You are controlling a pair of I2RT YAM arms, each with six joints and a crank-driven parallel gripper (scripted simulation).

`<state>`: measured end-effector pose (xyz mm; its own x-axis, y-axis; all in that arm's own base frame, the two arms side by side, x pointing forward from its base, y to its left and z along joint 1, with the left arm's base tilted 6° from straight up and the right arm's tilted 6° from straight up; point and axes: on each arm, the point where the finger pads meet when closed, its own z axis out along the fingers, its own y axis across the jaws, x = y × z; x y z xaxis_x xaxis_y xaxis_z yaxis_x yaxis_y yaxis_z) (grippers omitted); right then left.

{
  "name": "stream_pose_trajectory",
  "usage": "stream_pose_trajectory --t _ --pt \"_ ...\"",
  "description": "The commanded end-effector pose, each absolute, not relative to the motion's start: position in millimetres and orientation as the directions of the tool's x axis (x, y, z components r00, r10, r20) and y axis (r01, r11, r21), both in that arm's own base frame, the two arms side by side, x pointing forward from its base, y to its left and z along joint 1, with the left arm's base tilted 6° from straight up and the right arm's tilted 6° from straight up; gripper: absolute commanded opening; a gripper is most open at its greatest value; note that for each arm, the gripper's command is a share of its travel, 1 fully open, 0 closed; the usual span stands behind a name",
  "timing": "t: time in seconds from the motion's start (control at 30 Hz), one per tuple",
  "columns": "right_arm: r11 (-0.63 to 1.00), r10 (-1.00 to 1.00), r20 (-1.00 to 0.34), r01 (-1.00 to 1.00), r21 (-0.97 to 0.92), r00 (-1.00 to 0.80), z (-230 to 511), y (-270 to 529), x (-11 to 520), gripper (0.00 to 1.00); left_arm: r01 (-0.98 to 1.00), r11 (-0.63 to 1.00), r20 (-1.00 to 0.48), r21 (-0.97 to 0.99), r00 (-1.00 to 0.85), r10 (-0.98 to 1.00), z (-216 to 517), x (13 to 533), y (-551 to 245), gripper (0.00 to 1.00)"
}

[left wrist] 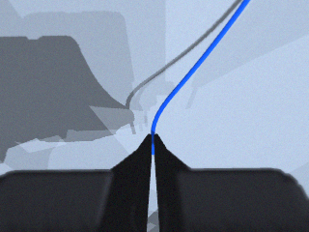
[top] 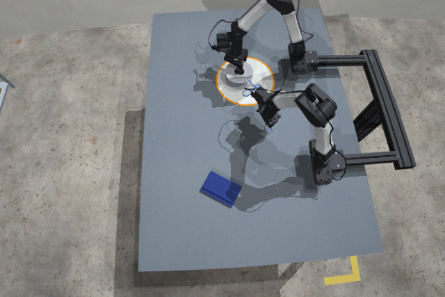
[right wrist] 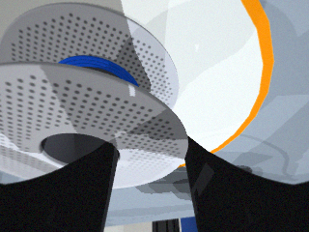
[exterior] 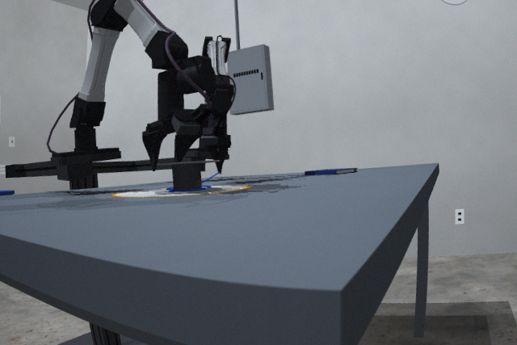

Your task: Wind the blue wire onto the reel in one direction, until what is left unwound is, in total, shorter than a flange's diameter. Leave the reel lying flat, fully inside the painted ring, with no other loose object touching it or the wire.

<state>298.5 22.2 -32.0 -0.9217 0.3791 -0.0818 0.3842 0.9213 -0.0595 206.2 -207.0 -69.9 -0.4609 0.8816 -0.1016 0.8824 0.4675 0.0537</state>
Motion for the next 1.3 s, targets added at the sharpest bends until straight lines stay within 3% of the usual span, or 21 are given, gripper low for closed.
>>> stream_pose_trajectory --t 0.0,0.13,0.2,0.23,0.3,0.6,0.7,0.77,0.8,1.0,1.27 --pt "0.996 0.038 -0.072 0.044 -0.076 -0.997 -32.9 27.7 332.4 0.50 0.848 0.524 -0.091 0.073 -0.518 0.851 -61.8 210.9 -213.9 0.00" --pt "0.974 -0.211 -0.074 -0.203 -0.102 -0.975 -33.6 52.8 348.0 0.50 0.802 0.593 -0.108 0.072 -0.584 0.804 -62.0 209.3 -212.5 0.00" --pt "0.974 -0.211 -0.074 -0.203 -0.102 -0.975 -33.6 52.8 348.0 0.50 0.802 0.593 -0.108 0.072 -0.584 0.804 -62.0 209.3 -212.5 0.00" --pt "0.923 -0.378 -0.073 -0.368 -0.115 -0.923 -33.8 57.5 348.1 0.50 0.790 0.609 -0.136 0.068 -0.597 0.790 -62.1 209.2 -212.3 0.00" --pt "0.868 -0.491 -0.062 -0.482 -0.122 -0.869 -34.4 67.0 347.6 0.50 0.783 0.620 -0.197 0.057 -0.600 0.776 -62.1 209.1 -211.7 0.00" --pt "0.452 -0.890 -0.003 -0.883 -0.128 -0.455 -36.7 87.6 337.5 0.50 0.803 0.595 -0.321 0.029 -0.556 0.767 -58.6 217.5 -222.7 0.00" --pt "0.288 -0.956 0.020 -0.950 -0.117 -0.292 -36.5 84.1 334.0 0.50 0.810 0.586 -0.324 0.021 -0.549 0.770 -59.0 217.9 -223.7 0.00" --pt "0.288 -0.956 0.020 -0.950 -0.117 -0.292 -36.5 84.1 334.0 0.50 0.810 0.586 -0.324 0.021 -0.549 0.770 -59.0 217.9 -223.7 0.00" --pt "0.152 -0.987 0.039 -0.983 -0.102 -0.157 -36.3 82.8 333.2 0.50 0.824 0.566 -0.307 0.022 -0.533 0.788 -59.2 217.2 -223.0 0.00" --pt "-0.146 -0.987 0.080 -0.988 -0.054 0.142 -35.8 78.2 329.1 0.50 0.856 0.516 -0.242 0.035 -0.494 0.835 -60.6 213.1 -218.2 0.00" --pt "-0.146 -0.987 0.080 -0.988 -0.054 0.142 -35.8 78.1 328.8 0.71 0.881 0.471 -0.194 0.050 -0.454 0.869 -61.7 210.3 -214.5 0.00"
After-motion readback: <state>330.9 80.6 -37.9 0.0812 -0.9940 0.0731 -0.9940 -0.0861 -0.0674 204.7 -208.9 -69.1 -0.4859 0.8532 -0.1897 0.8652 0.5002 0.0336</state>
